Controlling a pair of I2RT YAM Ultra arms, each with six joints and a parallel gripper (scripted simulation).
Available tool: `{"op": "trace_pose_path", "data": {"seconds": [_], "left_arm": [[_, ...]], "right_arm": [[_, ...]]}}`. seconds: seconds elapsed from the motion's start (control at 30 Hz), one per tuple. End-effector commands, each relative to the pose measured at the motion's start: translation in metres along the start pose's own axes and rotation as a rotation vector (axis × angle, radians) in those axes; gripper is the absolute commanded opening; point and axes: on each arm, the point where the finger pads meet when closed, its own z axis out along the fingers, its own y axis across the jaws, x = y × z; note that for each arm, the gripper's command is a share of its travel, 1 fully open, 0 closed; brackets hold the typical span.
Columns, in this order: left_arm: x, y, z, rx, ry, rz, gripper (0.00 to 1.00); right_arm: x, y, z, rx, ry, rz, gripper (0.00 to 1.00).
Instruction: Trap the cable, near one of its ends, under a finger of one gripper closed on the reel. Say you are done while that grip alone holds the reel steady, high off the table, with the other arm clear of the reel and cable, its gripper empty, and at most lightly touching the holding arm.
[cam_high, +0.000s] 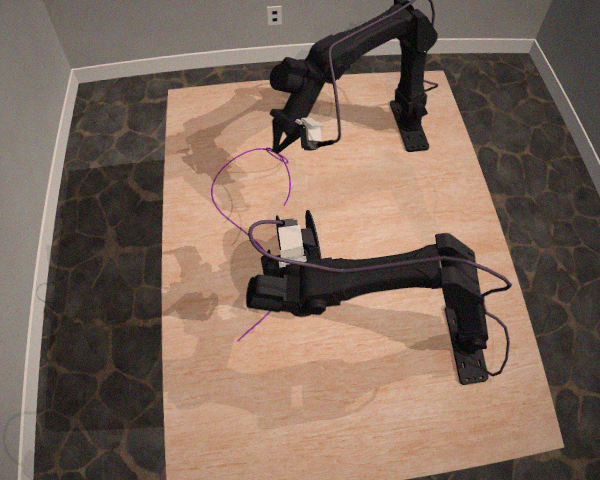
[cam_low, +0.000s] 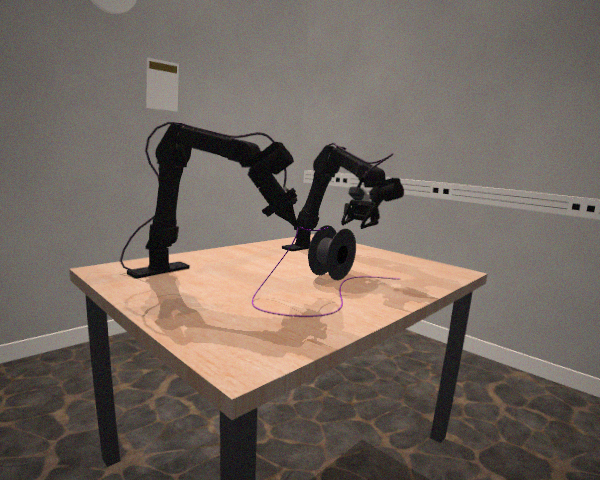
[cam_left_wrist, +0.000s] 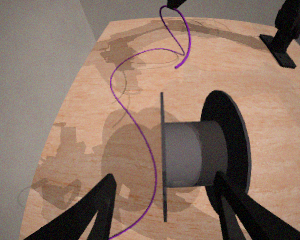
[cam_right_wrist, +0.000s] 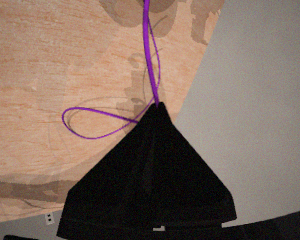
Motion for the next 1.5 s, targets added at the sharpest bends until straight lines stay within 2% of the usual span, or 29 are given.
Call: {"op": "trace_pose_path", "data": {"seconds": [0.0,0.07,0.13,0.23,0.43,0.5,0.57,0.6,0.63,0.9,1.0,1.2,1.33,1.37,1.47], "left_arm": [[-0.003,0.0,-0.001,0.002,-0.02,0.005,0.75],[-0.001,-0.001,-0.001,0.002,-0.02,0.004,0.75],[0.0,-0.001,0.0,0.003,-0.02,0.003,0.75],[-0.002,-0.001,-0.001,0.002,-0.02,0.004,0.75],[-0.002,-0.002,-0.001,0.003,-0.02,0.003,0.75],[-0.002,-0.003,0.0,0.004,-0.02,0.003,0.75],[-0.002,-0.003,0.0,0.004,-0.02,0.003,0.75],[-0.01,0.002,-0.004,-0.007,-0.025,0.022,0.75],[-0.013,0.004,-0.006,-0.011,-0.026,0.028,0.75],[-0.011,0.001,-0.004,-0.001,-0.023,0.012,0.75],[-0.011,0.0,-0.004,-0.001,-0.023,0.012,0.75],[-0.012,0.0,-0.005,-0.001,-0.023,0.013,0.75],[-0.012,0.0,-0.005,-0.002,-0.023,0.014,0.75],[-0.013,0.0,-0.005,-0.002,-0.023,0.014,0.75],[-0.013,-0.001,-0.005,-0.002,-0.024,0.015,0.75]], "right_arm": [[0.006,-0.012,-0.01,0.025,0.023,0.02,0.0],[0.012,-0.008,-0.005,0.012,0.027,0.031,0.0],[-0.004,-0.014,0.0,0.02,0.011,0.012,0.0],[-0.012,-0.021,0.001,0.032,0.017,0.012,0.0],[-0.005,-0.022,-0.017,0.053,0.018,0.025,0.0],[-0.006,-0.001,-0.005,0.0,0.008,0.025,0.0],[-0.006,-0.001,-0.005,0.0,0.008,0.025,0.0],[-0.014,-0.013,-0.008,0.026,0.0,0.01,0.0],[-0.017,-0.01,-0.009,0.029,-0.001,0.011,0.0],[-0.008,-0.008,-0.007,0.03,0.011,0.022,0.0],[-0.015,-0.021,0.004,0.036,0.017,0.012,0.0],[-0.028,-0.021,0.003,0.019,0.017,0.015,0.0],[-0.018,-0.023,0.0,0.022,0.03,0.03,0.0],[-0.028,-0.021,0.008,0.007,0.016,0.017,0.0],[-0.04,-0.026,0.011,0.011,0.015,0.015,0.0]]}}
